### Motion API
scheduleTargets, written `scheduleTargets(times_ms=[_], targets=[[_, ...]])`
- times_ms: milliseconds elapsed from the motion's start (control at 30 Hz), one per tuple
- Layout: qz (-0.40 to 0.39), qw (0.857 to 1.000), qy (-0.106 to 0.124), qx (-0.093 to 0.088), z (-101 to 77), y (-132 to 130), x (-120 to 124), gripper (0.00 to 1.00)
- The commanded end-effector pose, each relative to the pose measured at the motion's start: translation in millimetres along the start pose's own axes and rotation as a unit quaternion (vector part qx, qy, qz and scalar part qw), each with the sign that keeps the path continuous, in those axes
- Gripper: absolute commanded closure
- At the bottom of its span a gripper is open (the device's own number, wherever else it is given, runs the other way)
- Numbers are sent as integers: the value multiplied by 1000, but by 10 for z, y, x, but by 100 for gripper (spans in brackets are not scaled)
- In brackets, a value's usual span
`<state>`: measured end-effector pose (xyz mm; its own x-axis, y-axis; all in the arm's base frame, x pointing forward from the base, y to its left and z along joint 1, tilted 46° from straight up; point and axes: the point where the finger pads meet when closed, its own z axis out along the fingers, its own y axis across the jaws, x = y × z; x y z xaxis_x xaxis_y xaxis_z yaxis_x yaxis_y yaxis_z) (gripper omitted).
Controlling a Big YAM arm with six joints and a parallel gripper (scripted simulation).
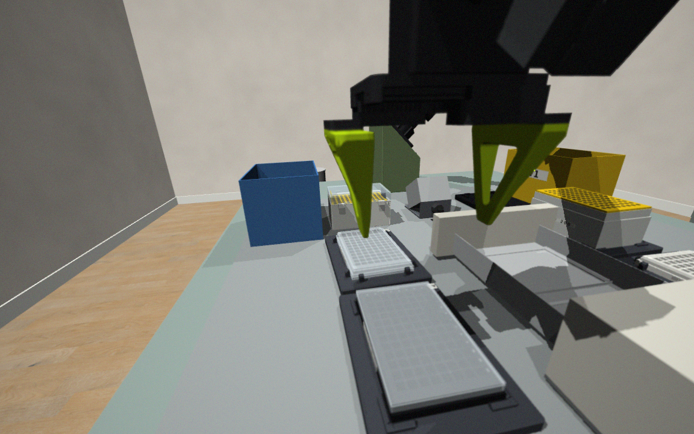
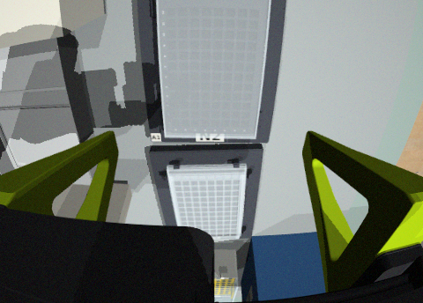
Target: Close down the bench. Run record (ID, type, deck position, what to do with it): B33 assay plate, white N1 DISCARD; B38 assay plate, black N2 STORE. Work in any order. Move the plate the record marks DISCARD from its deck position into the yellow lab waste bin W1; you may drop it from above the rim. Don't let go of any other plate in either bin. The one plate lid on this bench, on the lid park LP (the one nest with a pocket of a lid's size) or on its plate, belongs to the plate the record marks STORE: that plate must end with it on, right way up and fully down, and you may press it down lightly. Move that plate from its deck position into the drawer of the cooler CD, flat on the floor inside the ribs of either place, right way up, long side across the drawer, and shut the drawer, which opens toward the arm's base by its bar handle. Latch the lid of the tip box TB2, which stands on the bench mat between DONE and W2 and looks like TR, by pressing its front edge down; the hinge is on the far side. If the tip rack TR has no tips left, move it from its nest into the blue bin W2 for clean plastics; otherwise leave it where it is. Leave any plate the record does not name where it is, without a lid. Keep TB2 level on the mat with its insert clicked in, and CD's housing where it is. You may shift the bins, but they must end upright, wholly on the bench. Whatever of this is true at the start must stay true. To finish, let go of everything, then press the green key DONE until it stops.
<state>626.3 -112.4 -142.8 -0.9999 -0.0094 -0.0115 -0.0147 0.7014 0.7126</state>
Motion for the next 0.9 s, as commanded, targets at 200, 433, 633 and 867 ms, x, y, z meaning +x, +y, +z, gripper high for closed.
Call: scheduleTargets(times_ms=[200,433,633,867], targets=[[-5,1000,-13,5,-54,96,-75,0],[12,1000,-11,0,87,-100,24,0],[-1,1000,-6,1,204,57,-36,0],[3,1000,-2,-1,354,16,-3,0]])
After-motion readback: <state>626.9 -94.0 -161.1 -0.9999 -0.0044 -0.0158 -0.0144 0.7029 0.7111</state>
